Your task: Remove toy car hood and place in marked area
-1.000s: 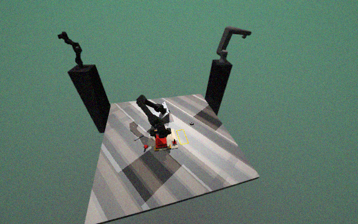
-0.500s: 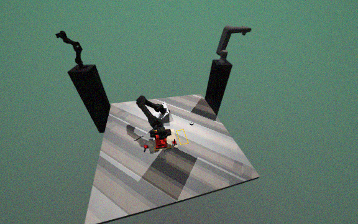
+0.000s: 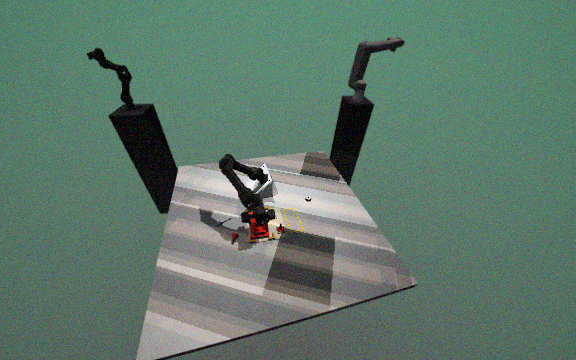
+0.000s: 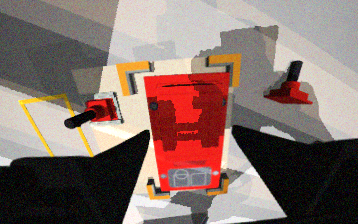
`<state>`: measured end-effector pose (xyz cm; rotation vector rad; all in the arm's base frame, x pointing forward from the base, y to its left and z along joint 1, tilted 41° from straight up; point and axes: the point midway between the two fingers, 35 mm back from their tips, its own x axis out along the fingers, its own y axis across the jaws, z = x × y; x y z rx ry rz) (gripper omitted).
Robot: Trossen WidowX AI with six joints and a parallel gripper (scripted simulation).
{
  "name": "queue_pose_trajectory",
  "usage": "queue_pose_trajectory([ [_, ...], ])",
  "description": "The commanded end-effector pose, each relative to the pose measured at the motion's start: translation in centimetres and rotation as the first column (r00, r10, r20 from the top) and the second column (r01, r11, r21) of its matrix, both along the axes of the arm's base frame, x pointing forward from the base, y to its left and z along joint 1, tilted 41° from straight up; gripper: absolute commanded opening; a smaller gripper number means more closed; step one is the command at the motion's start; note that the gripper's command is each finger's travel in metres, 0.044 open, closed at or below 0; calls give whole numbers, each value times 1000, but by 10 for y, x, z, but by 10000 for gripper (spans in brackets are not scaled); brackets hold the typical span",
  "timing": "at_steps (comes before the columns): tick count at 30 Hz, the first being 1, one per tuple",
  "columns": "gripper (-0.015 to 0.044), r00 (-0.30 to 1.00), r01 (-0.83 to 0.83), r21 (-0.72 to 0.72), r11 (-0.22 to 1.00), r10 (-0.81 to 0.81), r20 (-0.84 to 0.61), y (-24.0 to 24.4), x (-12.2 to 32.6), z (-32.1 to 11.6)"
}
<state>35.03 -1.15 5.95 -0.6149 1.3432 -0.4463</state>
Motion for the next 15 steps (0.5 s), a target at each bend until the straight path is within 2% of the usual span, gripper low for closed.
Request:
queue_pose_trajectory([
  [1, 440, 1000, -3, -5, 1000, 3, -5, -3, 0, -3],
  [15, 440, 1000, -3, -5, 1000, 2, -4, -7, 1, -8],
])
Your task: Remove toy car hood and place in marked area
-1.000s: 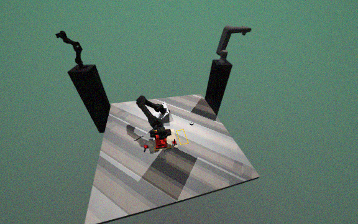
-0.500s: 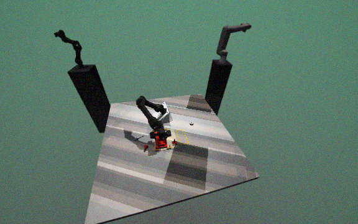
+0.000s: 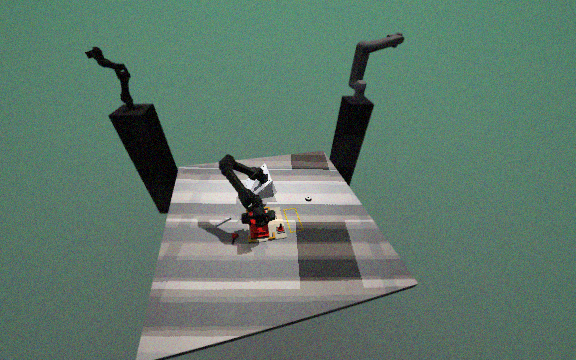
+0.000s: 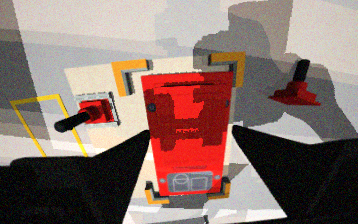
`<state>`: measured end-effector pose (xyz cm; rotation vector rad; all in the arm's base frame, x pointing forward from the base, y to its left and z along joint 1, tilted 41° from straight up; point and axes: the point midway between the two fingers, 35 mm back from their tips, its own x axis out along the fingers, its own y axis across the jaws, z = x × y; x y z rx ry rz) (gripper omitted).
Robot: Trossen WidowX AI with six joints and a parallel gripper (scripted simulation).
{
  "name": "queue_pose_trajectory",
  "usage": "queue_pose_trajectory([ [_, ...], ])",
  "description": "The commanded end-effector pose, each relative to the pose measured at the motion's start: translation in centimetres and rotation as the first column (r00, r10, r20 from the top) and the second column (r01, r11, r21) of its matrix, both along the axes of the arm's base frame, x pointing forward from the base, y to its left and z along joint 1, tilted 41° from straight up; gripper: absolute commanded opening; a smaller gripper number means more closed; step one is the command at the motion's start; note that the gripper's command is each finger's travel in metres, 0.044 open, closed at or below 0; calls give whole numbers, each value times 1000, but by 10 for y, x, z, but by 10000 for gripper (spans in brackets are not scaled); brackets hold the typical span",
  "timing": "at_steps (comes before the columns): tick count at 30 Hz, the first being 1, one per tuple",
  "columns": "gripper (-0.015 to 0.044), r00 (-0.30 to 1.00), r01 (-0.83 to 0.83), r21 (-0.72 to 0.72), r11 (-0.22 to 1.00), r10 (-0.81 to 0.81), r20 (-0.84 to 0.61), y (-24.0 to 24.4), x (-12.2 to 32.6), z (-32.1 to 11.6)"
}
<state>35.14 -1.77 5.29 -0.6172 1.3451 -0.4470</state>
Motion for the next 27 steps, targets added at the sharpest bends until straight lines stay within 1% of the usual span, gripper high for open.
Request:
queue_pose_trajectory([
  [1, 440, 1000, -2, -3, 1000, 2, -2, -1, 0, -2],
  [27, 440, 1000, -2, -4, 1000, 2, -2, -10, 2, -11],
])
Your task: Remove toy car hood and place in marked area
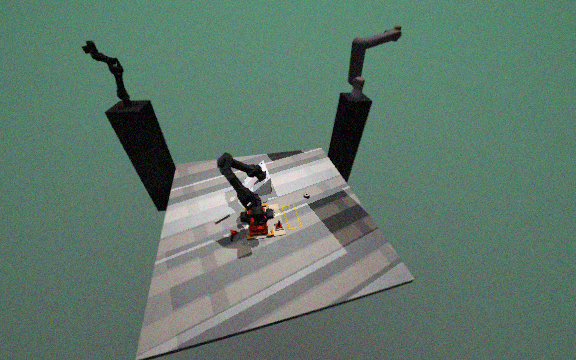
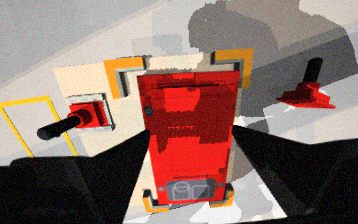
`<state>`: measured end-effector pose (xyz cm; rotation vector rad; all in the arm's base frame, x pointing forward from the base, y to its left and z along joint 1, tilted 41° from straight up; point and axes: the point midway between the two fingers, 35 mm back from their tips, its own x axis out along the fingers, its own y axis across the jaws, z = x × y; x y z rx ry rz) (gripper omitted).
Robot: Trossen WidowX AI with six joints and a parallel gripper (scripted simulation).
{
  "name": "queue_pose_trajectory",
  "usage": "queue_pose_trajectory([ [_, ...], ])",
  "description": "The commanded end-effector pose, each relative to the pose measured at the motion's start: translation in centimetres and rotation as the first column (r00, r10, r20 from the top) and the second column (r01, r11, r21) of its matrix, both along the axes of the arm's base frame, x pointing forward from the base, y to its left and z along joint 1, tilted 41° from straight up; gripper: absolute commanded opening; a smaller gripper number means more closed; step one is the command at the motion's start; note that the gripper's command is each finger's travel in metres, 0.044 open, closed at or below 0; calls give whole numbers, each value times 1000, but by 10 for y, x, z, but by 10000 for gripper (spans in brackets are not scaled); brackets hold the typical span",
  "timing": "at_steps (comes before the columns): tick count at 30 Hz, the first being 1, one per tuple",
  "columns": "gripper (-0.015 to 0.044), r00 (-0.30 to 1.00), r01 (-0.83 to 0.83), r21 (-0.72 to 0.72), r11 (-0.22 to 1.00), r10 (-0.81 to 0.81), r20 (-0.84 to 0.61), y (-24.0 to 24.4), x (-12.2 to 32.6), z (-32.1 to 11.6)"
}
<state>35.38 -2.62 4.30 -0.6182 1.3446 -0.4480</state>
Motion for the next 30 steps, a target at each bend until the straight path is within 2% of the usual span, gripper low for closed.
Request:
queue_pose_trajectory([
  [1, 440, 1000, -2, -3, 1000, 2, -2, -1, 0, -2],
  [2, 440, 1000, -2, -3, 1000, 2, -2, -2, 0, -2],
  [6, 335, 1000, 0, 0, 1000, 0, 0, -1, 0, -1],
  [15, 275, 1000, 0, 0, 1000, 0, 0, -1, 0, -1],
  [25, 12, 1000, 0, 0, 1000, 0, 0, 3, -1, 3],
  [30, 0, 1000, 0, 0, 1000, 0, 0, 5, -1, 5],
])
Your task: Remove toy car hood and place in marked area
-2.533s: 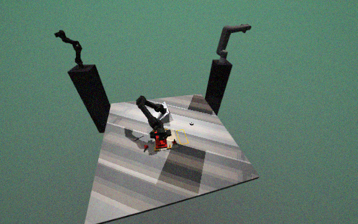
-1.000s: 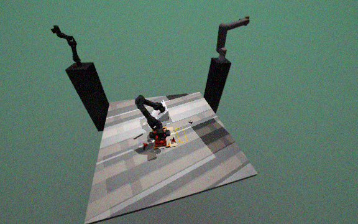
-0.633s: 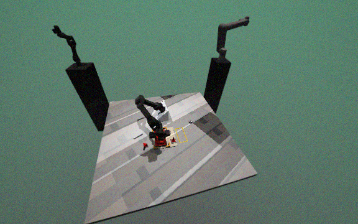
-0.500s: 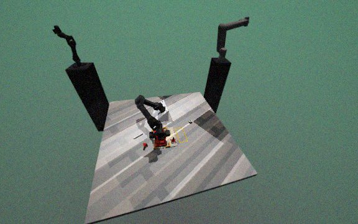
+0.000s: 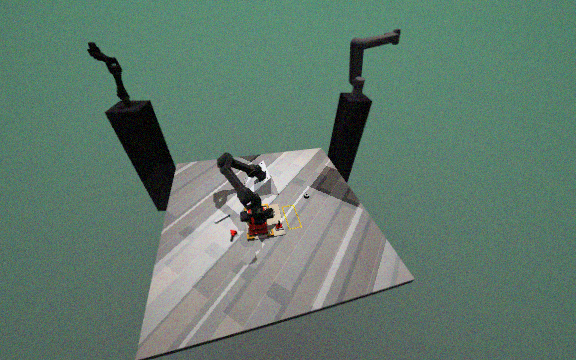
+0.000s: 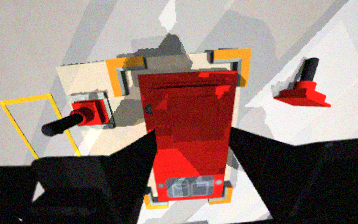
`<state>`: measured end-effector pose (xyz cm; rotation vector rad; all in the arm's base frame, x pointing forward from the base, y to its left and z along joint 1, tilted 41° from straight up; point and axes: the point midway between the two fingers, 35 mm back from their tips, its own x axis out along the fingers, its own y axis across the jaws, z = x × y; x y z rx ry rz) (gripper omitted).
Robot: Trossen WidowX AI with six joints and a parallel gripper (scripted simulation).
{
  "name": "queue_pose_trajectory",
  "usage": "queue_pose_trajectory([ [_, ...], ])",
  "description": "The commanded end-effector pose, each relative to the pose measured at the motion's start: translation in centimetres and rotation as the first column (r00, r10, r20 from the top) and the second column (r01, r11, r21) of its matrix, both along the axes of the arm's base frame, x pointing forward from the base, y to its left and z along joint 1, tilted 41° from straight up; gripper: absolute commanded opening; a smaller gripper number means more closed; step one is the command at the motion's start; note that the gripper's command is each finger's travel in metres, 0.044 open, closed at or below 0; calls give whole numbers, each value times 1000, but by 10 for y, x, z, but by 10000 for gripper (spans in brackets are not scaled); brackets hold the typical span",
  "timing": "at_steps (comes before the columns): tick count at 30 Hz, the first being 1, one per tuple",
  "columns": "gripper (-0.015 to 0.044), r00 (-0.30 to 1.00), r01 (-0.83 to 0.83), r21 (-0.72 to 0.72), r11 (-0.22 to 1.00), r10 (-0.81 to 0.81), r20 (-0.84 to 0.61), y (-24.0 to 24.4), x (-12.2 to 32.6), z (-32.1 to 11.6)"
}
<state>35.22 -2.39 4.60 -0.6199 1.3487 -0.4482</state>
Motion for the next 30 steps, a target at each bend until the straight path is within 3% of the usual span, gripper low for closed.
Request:
queue_pose_trajectory([
  [1, 0, 1000, -1, 1, 1000, 1, 4, 3, 0, 3],
  [30, 0, 1000, -1, 2, 1000, 1, 3, 16, -3, 18],
])
